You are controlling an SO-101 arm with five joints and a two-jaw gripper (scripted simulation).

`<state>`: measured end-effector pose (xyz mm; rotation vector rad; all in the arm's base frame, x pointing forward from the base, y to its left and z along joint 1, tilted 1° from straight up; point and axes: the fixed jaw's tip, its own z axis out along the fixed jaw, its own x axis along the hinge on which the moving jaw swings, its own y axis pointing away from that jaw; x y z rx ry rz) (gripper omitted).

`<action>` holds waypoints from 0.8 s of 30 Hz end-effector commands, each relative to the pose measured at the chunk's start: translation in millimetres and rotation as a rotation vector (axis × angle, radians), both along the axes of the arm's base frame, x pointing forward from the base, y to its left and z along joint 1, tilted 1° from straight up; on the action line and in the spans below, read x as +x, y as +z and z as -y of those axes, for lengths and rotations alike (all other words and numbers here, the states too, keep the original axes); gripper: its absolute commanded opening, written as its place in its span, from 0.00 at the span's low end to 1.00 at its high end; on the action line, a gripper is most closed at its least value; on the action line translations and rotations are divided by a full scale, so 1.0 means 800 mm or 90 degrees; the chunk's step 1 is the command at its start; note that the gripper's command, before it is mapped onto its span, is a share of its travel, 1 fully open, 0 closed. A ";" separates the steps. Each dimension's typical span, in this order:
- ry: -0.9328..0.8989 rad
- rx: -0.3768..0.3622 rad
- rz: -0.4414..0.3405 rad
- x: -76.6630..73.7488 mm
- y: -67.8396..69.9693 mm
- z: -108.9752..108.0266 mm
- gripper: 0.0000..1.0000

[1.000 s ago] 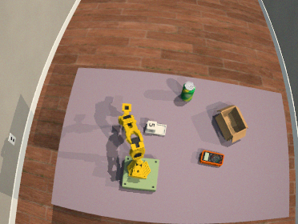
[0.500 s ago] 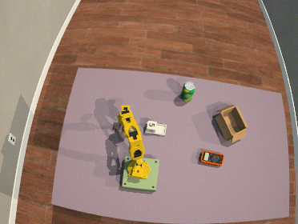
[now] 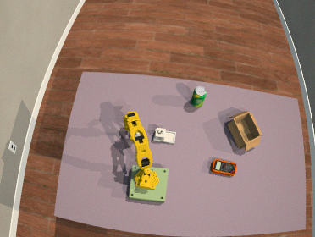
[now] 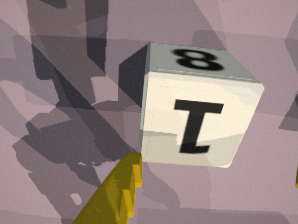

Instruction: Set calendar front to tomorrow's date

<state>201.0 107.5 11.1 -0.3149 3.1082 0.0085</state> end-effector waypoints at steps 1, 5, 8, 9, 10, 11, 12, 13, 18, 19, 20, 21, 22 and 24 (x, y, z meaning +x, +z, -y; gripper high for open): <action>0.001 -0.005 -0.011 0.000 -0.002 0.002 0.35; 0.001 -0.005 -0.011 0.000 -0.002 0.002 0.35; 0.001 -0.005 -0.011 0.000 -0.002 0.002 0.35; 0.001 -0.005 -0.011 0.000 -0.002 0.002 0.35; 0.001 -0.005 -0.011 0.000 -0.002 0.002 0.35; 0.001 -0.005 -0.011 0.000 -0.002 0.002 0.35; 0.001 -0.005 -0.011 0.000 -0.002 0.002 0.35; 0.001 -0.005 -0.011 0.000 -0.002 0.002 0.35; 0.005 -0.007 -0.016 0.000 0.000 0.002 0.35; 0.005 -0.007 -0.016 0.000 0.000 0.002 0.35; 0.005 -0.007 -0.016 0.000 0.000 0.002 0.35; 0.005 -0.007 -0.016 0.000 0.000 0.002 0.35; 0.005 -0.007 -0.016 0.000 0.000 0.002 0.35; 0.005 -0.007 -0.016 0.000 0.000 0.002 0.35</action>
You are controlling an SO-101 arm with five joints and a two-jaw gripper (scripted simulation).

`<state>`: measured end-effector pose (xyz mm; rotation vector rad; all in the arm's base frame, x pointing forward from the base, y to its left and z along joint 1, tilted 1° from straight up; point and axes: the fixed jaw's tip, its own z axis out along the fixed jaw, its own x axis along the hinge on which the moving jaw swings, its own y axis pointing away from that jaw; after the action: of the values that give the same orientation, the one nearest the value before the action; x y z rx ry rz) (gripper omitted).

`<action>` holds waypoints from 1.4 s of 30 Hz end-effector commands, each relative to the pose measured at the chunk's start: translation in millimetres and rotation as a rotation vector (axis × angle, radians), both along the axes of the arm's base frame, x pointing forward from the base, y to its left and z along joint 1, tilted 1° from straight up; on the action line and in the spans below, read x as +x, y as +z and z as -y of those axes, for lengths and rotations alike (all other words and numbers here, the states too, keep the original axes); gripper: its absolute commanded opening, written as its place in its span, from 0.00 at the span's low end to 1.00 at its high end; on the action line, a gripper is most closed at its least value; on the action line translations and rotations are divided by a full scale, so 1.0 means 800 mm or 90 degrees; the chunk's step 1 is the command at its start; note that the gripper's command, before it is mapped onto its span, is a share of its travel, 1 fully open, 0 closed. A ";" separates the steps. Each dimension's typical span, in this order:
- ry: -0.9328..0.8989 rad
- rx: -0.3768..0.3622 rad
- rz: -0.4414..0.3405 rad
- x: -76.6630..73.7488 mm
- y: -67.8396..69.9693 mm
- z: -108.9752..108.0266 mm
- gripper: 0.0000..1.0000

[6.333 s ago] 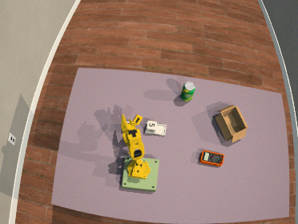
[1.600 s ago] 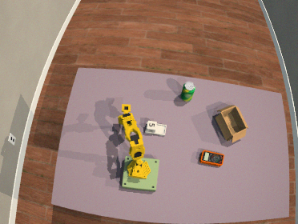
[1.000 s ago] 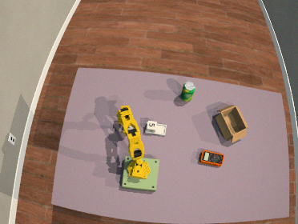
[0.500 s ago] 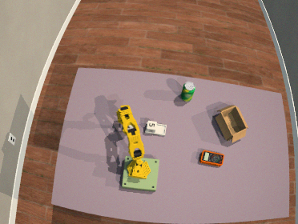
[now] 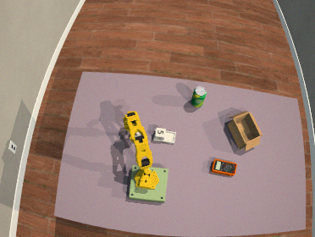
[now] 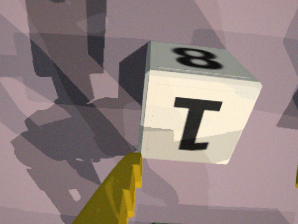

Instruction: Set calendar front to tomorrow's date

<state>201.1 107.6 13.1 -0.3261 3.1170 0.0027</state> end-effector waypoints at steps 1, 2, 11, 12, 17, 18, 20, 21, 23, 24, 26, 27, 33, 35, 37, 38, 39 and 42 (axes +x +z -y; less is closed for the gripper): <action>0.001 -0.004 -0.010 0.000 -0.003 0.002 0.35; 0.001 -0.004 -0.010 0.000 -0.003 0.002 0.35; 0.001 -0.004 -0.010 0.000 -0.003 0.002 0.35; 0.001 -0.004 -0.010 0.000 -0.004 0.002 0.35; 0.001 -0.004 -0.010 0.000 -0.007 0.002 0.35; 0.001 -0.004 -0.010 0.000 -0.008 0.002 0.35; 0.001 -0.004 -0.010 0.000 -0.011 0.002 0.35; 0.001 -0.004 -0.010 0.000 -0.012 0.001 0.35; 0.001 -0.004 -0.010 0.000 -0.014 0.001 0.35; 0.001 -0.004 -0.010 0.000 -0.014 0.001 0.35; 0.001 -0.004 -0.010 0.000 -0.017 0.001 0.35; 0.001 -0.004 -0.010 0.001 -0.019 0.001 0.35; 0.001 -0.004 -0.010 0.001 -0.031 0.001 0.35; 0.001 -0.004 -0.010 0.000 -0.036 0.001 0.35; 0.001 -0.004 -0.010 0.000 -0.039 0.001 0.35; 0.001 -0.004 -0.010 0.000 -0.041 0.001 0.35; 0.001 -0.004 -0.010 0.000 -0.043 0.001 0.35; 0.001 -0.004 -0.010 0.000 -0.044 0.002 0.35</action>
<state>205.1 109.6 -14.1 -0.3251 3.1072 0.0085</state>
